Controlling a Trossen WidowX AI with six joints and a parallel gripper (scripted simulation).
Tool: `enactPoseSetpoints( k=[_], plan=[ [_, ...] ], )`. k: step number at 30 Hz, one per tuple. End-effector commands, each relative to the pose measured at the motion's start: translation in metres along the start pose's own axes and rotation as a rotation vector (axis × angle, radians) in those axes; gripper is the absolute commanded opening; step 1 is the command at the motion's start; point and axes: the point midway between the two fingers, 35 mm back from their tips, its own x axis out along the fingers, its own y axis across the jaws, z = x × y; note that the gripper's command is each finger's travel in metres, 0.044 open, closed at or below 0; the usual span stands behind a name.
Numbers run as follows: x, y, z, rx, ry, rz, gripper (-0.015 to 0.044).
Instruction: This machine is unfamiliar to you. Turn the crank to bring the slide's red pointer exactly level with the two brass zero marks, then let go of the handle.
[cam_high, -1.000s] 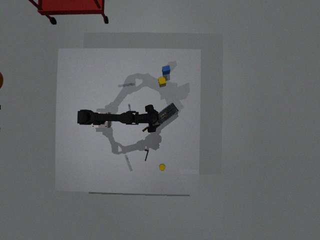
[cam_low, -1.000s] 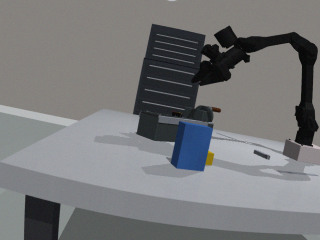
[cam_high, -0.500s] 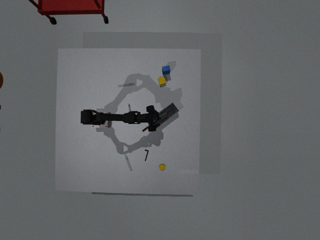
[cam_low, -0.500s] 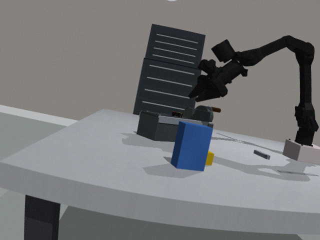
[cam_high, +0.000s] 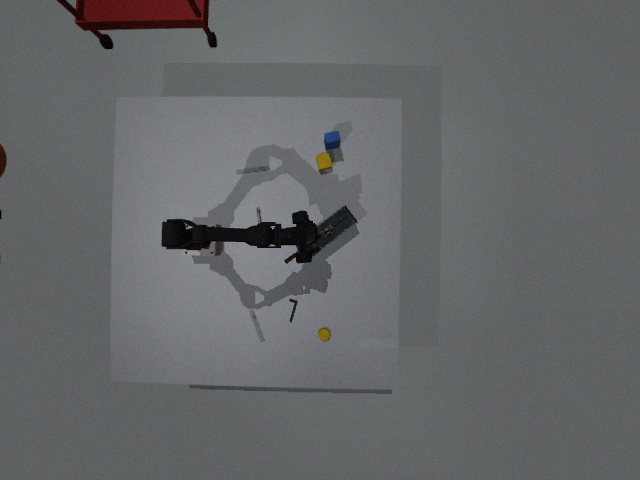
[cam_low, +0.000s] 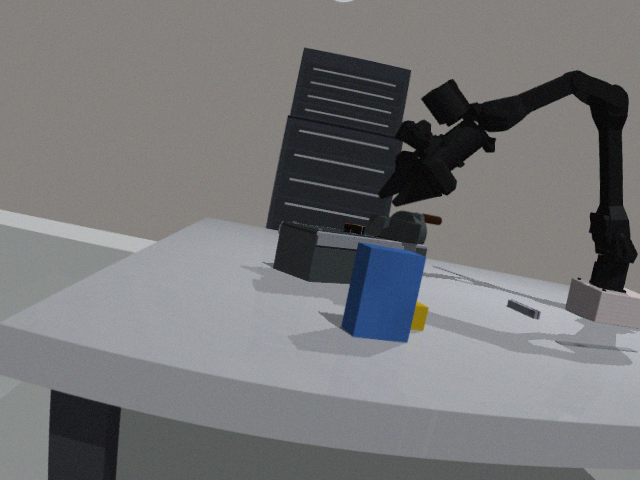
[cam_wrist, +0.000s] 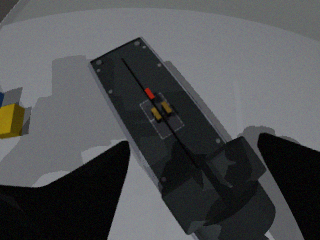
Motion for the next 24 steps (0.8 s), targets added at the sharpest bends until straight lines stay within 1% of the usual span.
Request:
enactPoseSetpoints(
  k=[1, 4, 7, 16, 24],
  plan=[
    [-0.021, -0.003, 0.023, 0.001, -0.020, -0.003, 0.0440],
    [-0.038, -0.005, 0.037, 0.000, -0.020, -0.002, 0.0440],
    [-0.042, -0.006, 0.039, -0.005, -0.018, 0.001, 0.0440],
    [-0.055, -0.042, 0.002, -0.172, 0.051, 0.168, 0.0440],
    [-0.079, -0.068, -0.026, -0.289, 0.014, 0.337, 0.0440]
  ],
)
